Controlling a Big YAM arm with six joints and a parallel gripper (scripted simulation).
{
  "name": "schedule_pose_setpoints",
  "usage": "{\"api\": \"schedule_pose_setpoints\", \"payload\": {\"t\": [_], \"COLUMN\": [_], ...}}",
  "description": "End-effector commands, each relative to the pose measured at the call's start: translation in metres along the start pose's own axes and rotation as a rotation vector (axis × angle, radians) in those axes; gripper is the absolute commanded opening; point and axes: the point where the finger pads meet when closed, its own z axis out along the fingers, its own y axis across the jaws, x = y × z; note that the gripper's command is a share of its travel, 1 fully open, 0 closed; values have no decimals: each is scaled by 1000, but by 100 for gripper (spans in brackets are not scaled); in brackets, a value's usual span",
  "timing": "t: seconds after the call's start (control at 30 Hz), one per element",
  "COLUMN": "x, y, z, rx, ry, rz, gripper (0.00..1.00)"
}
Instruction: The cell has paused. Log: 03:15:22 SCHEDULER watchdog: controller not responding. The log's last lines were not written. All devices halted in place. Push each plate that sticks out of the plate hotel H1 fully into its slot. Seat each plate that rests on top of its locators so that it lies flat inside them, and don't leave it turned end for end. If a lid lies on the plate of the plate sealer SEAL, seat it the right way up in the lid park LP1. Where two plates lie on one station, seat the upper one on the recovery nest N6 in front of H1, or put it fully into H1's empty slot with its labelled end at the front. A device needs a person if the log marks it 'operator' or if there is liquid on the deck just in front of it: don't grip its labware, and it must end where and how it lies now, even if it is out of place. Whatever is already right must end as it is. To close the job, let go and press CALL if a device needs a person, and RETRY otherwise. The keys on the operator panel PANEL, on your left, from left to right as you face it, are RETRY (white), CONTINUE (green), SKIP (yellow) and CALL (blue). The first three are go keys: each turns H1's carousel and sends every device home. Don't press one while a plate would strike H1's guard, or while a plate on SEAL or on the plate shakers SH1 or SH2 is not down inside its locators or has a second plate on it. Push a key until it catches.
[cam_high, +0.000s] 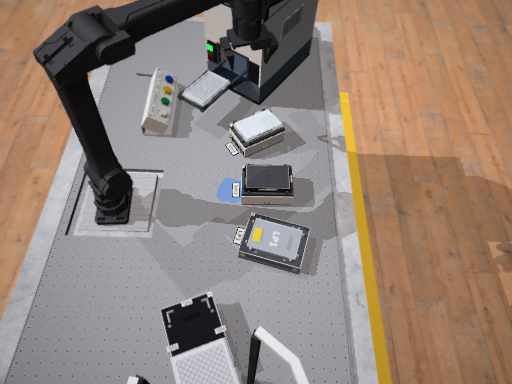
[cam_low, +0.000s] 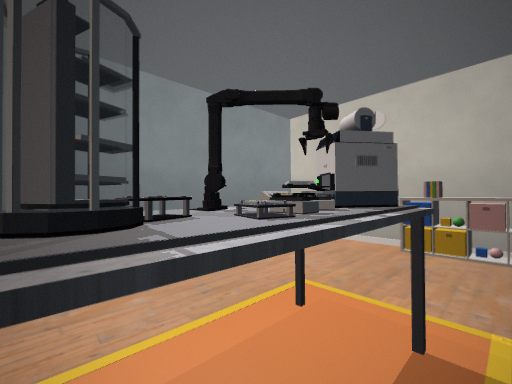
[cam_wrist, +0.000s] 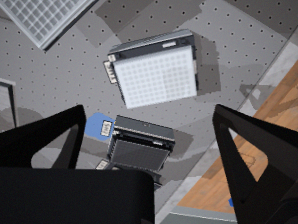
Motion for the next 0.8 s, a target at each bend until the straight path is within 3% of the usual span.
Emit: {"api": "schedule_pose_setpoints", "payload": {"t": [0.0, 0.2, 0.77], "x": [-3, -3, -3], "y": [-12, -12, -12], "z": [-8, -8, -6], "rx": [14, 14, 11], "ry": [-6, -5, -4], "rz": [-133, -226, -221], "gripper": [100, 100, 100]}}
